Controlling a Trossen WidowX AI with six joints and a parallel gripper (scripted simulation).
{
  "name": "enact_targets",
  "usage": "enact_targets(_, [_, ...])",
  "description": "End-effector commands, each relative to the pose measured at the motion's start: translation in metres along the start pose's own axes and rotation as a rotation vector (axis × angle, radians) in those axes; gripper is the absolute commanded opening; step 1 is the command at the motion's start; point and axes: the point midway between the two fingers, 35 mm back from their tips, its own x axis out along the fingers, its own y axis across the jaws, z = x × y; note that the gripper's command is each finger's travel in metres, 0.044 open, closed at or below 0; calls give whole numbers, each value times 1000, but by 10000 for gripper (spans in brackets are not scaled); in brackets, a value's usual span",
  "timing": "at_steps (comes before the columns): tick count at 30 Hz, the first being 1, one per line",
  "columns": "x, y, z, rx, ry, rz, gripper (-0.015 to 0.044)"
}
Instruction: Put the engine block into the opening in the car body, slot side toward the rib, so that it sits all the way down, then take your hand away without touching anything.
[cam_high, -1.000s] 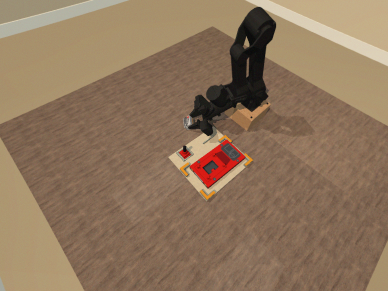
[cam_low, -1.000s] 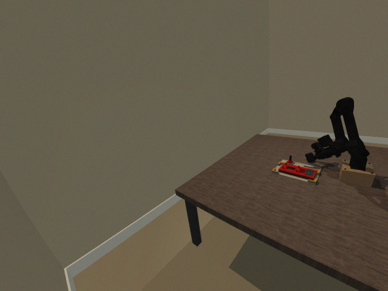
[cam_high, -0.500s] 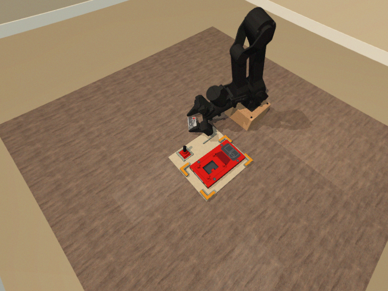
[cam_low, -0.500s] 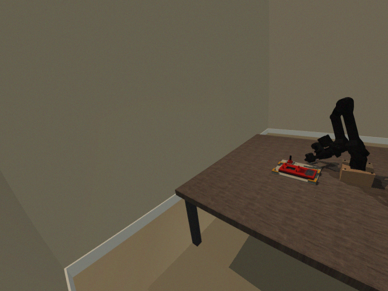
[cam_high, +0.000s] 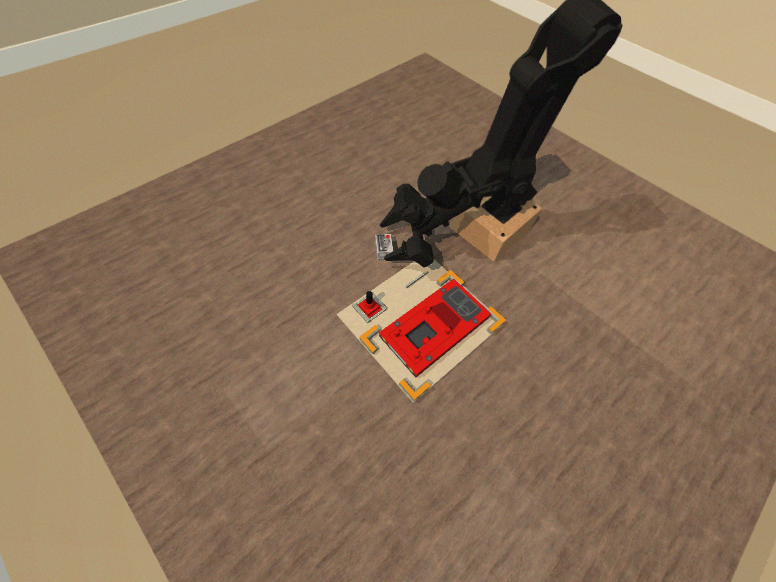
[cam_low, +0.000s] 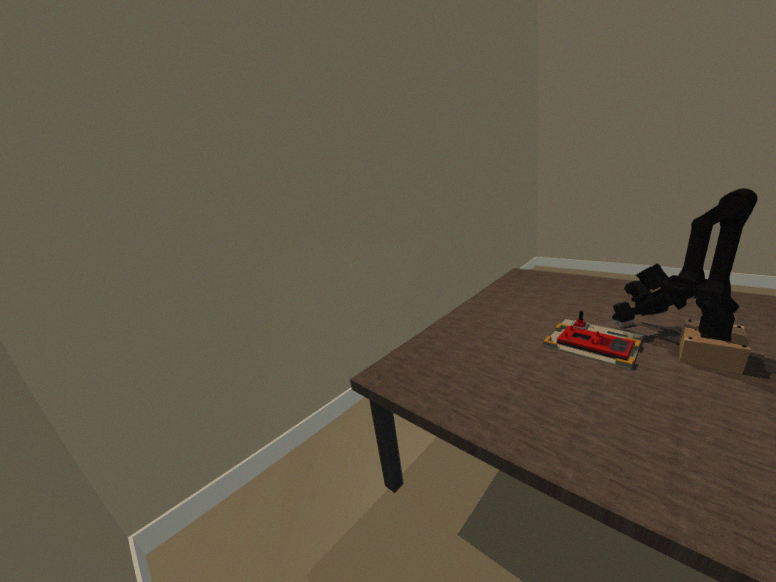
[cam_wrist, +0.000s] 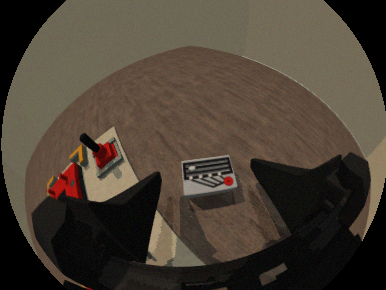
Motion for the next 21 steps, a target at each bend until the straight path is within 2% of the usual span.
enact_targets(1, [-11, 0, 3, 6, 4, -5, 440])
enact_targets(6, [-23, 0, 2, 5, 16, -9, 440])
enact_targets(21, [-21, 0, 3, 1, 14, -5, 440])
